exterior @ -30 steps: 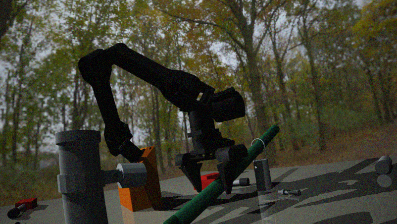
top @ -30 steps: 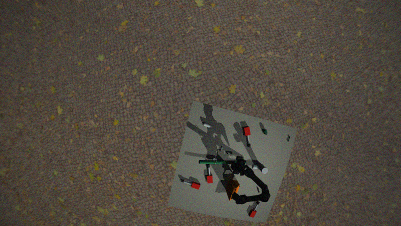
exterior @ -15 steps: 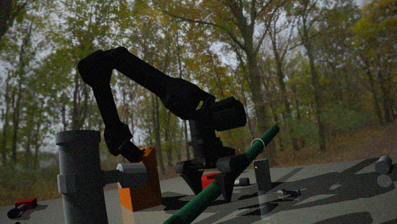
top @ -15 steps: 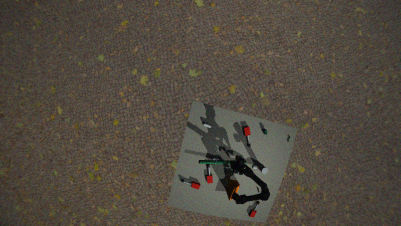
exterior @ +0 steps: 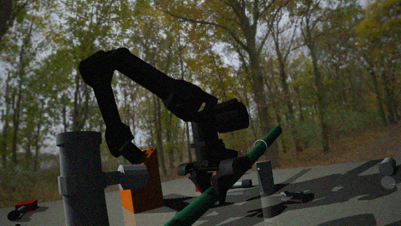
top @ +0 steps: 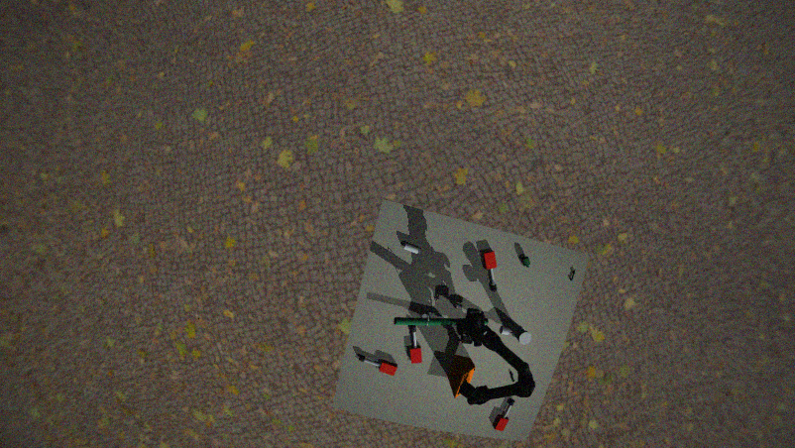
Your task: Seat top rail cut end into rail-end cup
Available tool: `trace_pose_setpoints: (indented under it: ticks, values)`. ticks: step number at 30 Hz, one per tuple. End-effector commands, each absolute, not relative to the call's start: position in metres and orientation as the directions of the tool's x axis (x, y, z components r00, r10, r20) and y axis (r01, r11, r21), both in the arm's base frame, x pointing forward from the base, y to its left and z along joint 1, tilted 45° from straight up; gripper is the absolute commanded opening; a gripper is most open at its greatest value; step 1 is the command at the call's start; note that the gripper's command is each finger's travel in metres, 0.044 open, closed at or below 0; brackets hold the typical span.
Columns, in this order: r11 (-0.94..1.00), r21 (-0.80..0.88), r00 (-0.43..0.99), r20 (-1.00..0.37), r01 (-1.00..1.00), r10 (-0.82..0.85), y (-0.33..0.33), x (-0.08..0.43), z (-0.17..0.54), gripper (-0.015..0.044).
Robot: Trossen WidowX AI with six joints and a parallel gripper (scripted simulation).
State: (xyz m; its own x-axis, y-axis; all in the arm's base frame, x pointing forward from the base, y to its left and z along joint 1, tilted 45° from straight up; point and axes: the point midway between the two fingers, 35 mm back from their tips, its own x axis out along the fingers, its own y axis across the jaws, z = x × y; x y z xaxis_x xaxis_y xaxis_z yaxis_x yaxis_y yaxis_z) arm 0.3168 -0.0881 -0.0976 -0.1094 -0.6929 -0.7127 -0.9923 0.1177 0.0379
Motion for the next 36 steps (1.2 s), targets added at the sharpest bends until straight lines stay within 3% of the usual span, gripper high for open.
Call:
trace_pose_setpoints:
  ticks: [1,6,28,36]
  values:
    - [0.116,0.045,-0.113,-0.710,-0.992,-0.695,-0.089,0.316,-0.098,0.0118]
    - [0.116,0.045,-0.113,-0.710,-0.992,-0.695,-0.085,0.317,-0.094,0.0000]
    - [0.113,0.049,-0.122,-0.491,-0.992,-0.863,-0.047,0.329,-0.038,0.0000]
    - [0.115,0.050,-0.124,-0.491,-0.992,-0.862,-0.046,0.328,-0.038,0.0000]
